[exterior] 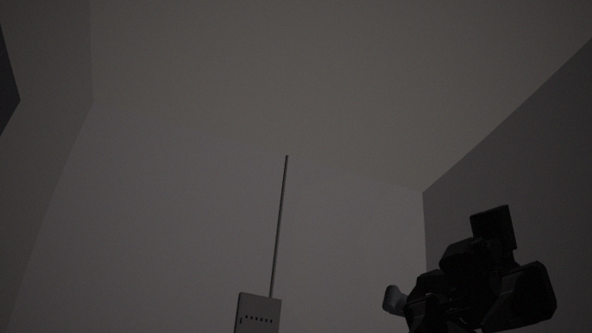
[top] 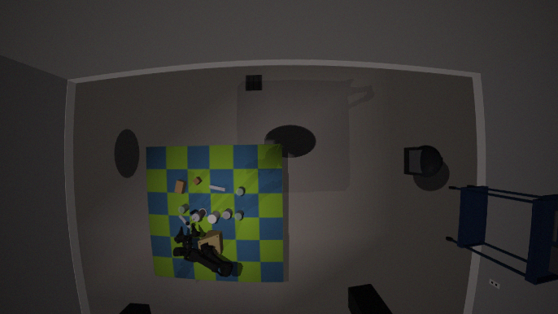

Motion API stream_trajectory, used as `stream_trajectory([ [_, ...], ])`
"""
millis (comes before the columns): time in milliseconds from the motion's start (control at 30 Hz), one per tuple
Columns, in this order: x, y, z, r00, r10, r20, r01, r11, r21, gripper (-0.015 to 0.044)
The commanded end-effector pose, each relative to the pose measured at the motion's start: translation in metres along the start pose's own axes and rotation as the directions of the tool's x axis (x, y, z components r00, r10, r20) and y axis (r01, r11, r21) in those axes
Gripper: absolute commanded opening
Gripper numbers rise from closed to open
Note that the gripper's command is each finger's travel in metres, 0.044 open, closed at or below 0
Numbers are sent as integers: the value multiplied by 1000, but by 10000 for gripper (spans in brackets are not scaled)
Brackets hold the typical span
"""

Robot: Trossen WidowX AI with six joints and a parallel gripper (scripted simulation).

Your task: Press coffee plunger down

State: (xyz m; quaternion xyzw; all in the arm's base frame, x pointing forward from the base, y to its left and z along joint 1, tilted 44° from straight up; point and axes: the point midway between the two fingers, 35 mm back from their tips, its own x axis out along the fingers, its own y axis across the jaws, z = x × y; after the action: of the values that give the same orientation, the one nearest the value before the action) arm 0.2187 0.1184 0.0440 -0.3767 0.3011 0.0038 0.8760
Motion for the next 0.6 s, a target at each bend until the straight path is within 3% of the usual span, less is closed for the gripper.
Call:
stream_trajectory([
  [0,6,0,-1,1000,4,-1,-4,1000,-6,440],
  [267,16,-2,-2,1000,-1,4,1,1000,-7,440],
  [567,16,-2,-2,1000,-1,4,1,1000,-7,204],
])
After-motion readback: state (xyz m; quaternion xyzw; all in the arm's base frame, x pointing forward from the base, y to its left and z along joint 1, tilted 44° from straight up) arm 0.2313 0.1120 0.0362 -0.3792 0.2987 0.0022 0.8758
